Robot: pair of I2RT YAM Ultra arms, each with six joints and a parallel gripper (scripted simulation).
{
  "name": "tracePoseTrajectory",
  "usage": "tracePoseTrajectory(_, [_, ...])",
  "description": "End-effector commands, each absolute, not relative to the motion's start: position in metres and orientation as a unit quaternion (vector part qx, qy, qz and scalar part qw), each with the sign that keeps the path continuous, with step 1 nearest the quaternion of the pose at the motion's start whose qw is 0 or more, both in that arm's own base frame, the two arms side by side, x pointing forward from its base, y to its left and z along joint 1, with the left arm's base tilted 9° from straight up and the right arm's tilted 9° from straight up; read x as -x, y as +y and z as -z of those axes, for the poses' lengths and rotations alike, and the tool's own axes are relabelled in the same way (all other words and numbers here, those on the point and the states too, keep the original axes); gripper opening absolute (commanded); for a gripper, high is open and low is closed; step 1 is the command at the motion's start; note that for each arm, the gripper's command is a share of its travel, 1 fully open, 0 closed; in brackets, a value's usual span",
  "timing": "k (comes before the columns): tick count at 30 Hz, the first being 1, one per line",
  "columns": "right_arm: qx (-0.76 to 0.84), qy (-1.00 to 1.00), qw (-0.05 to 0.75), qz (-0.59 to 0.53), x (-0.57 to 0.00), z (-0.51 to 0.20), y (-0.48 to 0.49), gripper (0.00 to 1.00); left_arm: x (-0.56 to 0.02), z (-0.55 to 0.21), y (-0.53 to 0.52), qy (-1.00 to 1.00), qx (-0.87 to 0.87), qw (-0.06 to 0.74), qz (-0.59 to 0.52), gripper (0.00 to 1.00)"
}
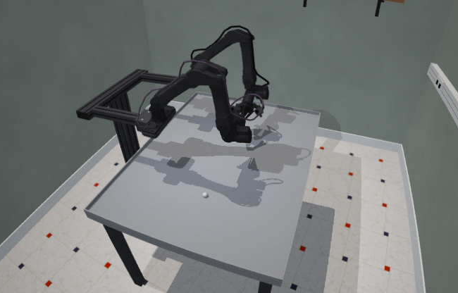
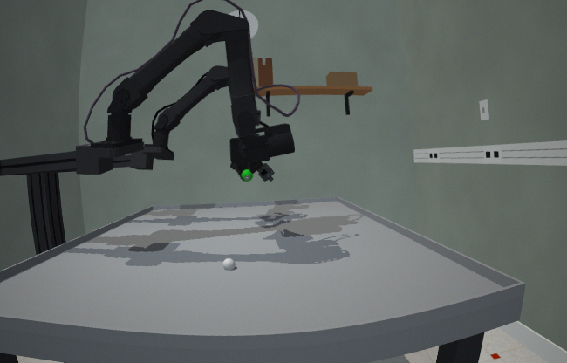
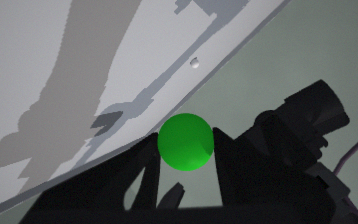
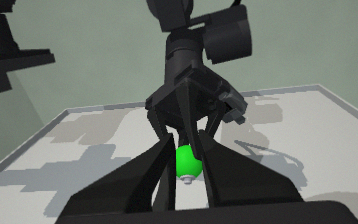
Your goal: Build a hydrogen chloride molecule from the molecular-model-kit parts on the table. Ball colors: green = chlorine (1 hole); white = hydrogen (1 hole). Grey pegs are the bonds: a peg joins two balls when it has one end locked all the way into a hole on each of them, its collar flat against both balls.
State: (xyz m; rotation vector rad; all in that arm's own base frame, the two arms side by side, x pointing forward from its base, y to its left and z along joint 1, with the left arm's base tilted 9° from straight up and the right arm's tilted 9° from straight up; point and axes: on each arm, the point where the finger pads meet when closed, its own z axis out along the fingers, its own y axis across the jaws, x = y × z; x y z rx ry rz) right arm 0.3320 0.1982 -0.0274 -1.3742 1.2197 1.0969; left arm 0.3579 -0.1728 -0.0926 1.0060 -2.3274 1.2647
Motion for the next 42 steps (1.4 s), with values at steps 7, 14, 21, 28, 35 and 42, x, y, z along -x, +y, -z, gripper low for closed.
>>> tracePoseTrajectory(7, [0.576,0.477,0.492,-0.446,-0.341,0.013,0.205,0.18,-0.351,0.091,-0.172,-0.868,-0.274,0.100,-0.402,0.00])
tracePoseTrajectory(14, [0.576,0.477,0.492,-0.446,-0.341,0.013,0.205,0.18,-0.344,0.095,-0.168,-0.887,-0.246,0.084,-0.382,0.00])
tracePoseTrajectory(21, [0.576,0.477,0.492,-0.446,-0.341,0.013,0.205,0.18,-0.342,0.096,-0.162,-0.914,-0.198,0.053,-0.351,0.00])
tracePoseTrajectory(28, [0.576,0.477,0.492,-0.446,-0.341,0.013,0.205,0.18,-0.342,0.096,-0.157,-0.931,-0.161,0.031,-0.327,0.00])
tracePoseTrajectory(35, [0.576,0.477,0.492,-0.446,-0.341,0.013,0.205,0.18,-0.339,0.096,-0.151,-0.949,-0.110,0.008,-0.295,0.00])
tracePoseTrajectory(42, [0.576,0.477,0.492,-0.446,-0.341,0.013,0.205,0.18,-0.332,0.097,-0.142,-0.965,-0.056,-0.008,-0.256,0.00])
